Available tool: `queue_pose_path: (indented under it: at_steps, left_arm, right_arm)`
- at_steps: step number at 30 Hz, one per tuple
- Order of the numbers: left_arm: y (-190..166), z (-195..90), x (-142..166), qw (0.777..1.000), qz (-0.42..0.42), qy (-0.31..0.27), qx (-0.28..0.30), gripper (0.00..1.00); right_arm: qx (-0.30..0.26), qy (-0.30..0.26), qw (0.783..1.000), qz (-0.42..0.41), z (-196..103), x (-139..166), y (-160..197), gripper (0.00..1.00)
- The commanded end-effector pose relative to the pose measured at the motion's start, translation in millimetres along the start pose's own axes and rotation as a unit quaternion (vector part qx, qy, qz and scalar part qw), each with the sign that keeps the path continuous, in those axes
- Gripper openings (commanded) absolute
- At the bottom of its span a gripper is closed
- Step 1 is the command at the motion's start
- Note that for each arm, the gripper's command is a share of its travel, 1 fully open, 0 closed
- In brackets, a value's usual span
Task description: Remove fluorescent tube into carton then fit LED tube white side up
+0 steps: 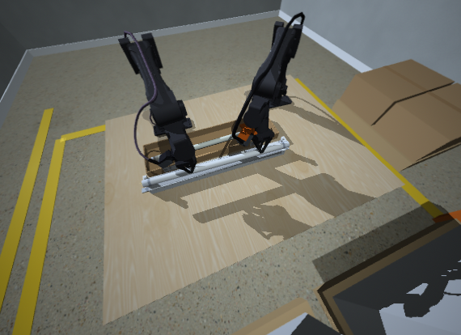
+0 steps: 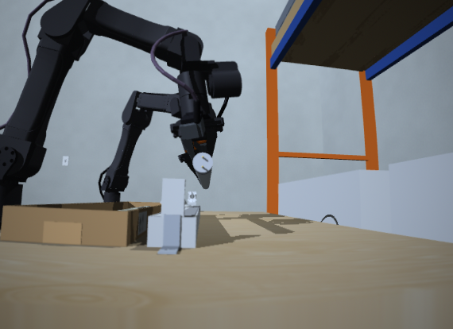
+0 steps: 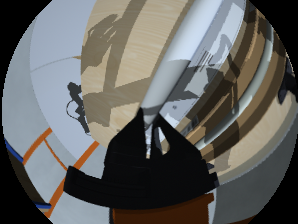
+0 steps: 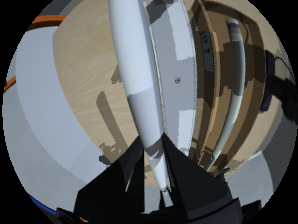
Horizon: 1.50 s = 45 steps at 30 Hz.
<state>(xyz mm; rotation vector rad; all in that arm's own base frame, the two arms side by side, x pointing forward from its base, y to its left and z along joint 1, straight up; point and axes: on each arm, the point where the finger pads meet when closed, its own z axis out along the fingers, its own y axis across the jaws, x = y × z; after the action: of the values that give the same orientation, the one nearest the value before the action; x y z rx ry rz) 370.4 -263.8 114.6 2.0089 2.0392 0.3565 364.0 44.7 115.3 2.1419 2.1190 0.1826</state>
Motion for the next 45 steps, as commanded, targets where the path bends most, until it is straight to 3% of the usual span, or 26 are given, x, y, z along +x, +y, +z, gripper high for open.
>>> queue_pose_path:
  at_steps: [1, 11, 14, 17, 18, 22, 28, 32, 34, 38, 45]
  left_arm:
    - [14.9, -21.1, -11.0, 0.999, -0.011, -0.024, -0.032, 0.11]
    - [-3.2, -14.0, -5.3, 1.0, -0.007, -0.013, -0.013, 0.11]
    - [10.8, -27.3, -3.4, 0.999, -0.015, -0.02, -0.023, 0.11]
    - [15.4, -24.5, -3.5, 0.999, -0.018, -0.021, -0.032, 0.11]
    - [16.3, -25.4, -5.9, 0.999, -0.017, -0.023, -0.034, 0.11]
    - [11.6, -28.9, -12.0, 0.999, -0.011, -0.027, -0.035, 0.11]
    - [-2.4, -18.5, -6.0, 1.0, -0.007, -0.016, -0.018, 0.11]
    - [2.2, -24.9, -10.1, 0.999, -0.01, -0.026, -0.024, 0.11]
    - [9.7, -28.9, -7.6, 0.999, -0.017, -0.028, -0.032, 0.11]
    - [-8.3, -16.7, -4.2, 1.0, -0.006, -0.014, -0.013, 0.11]
    - [-8.0, -20.3, -4.5, 1.0, -0.009, -0.014, -0.019, 0.11]
  right_arm:
    - [-0.026, 0.003, 1.0, -0.007, -14.7, 5.3, 10.0, 0.11]
    - [0.006, 0.003, 1.0, -0.005, -4.7, 6.0, -14.0, 0.11]
    - [-0.028, -0.001, 1.0, 0.002, -22.8, -5.1, 7.2, 0.11]
    - [-0.016, 0.0, 1.0, -0.002, -15.5, -0.2, 4.0, 0.11]
    - [-0.04, 0.001, 0.999, 0.001, -20.3, 0.0, 12.3, 0.11]
    - [-0.011, -0.002, 1.0, -0.003, -4.3, 2.8, -7.3, 0.11]
    - [0.001, 0.005, 1.0, -0.005, -5.6, 7.1, -13.8, 0.11]
    - [-0.009, -0.001, 1.0, -0.003, -12.0, 2.0, -8.8, 0.11]
    - [-0.044, 0.008, 0.999, -0.001, -22.3, 4.5, 10.0, 0.11]
    - [-0.003, 0.003, 1.0, -0.004, -3.9, 5.6, -15.8, 0.11]
    - [-0.001, 0.006, 1.0, -0.006, -6.1, 7.6, -18.8, 0.11]
